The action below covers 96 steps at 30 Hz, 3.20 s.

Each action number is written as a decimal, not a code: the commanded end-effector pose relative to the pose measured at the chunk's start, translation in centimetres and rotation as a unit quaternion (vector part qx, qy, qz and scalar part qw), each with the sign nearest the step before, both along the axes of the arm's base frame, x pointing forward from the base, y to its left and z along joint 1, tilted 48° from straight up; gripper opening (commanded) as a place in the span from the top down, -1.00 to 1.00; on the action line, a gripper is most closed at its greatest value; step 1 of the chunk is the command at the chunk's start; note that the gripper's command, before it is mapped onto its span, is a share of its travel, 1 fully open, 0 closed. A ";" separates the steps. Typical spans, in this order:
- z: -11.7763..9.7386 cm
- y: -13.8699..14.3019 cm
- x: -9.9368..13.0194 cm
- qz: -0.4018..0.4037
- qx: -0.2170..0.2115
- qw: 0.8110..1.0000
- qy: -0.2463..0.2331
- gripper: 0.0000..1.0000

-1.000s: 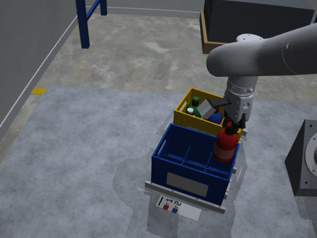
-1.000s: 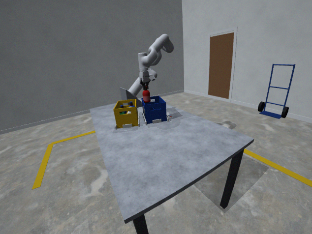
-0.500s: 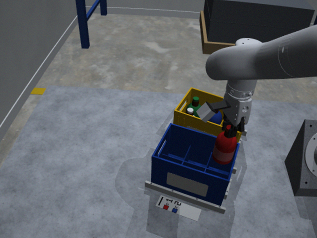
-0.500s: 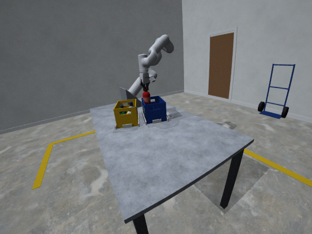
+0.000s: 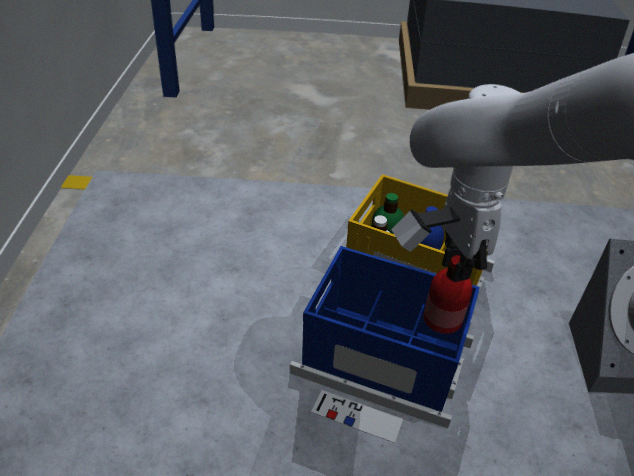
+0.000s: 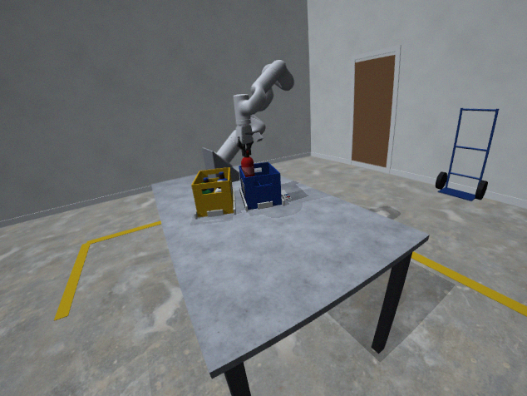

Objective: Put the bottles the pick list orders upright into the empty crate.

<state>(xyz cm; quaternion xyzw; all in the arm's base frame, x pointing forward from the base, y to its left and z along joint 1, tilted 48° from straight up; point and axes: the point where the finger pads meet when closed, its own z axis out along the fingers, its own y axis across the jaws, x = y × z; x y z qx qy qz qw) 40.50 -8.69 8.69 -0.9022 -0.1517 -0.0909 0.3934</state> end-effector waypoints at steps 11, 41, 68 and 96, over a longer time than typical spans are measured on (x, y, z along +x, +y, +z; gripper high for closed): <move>-0.8 0.8 0.1 0.000 0.000 1.000 -0.001 1.00; -2.6 2.8 0.2 0.000 0.000 1.000 -0.001 1.00; -4.3 4.6 0.4 0.000 0.000 1.000 -0.001 1.00; -5.3 5.7 0.4 0.000 0.000 1.000 -0.001 1.00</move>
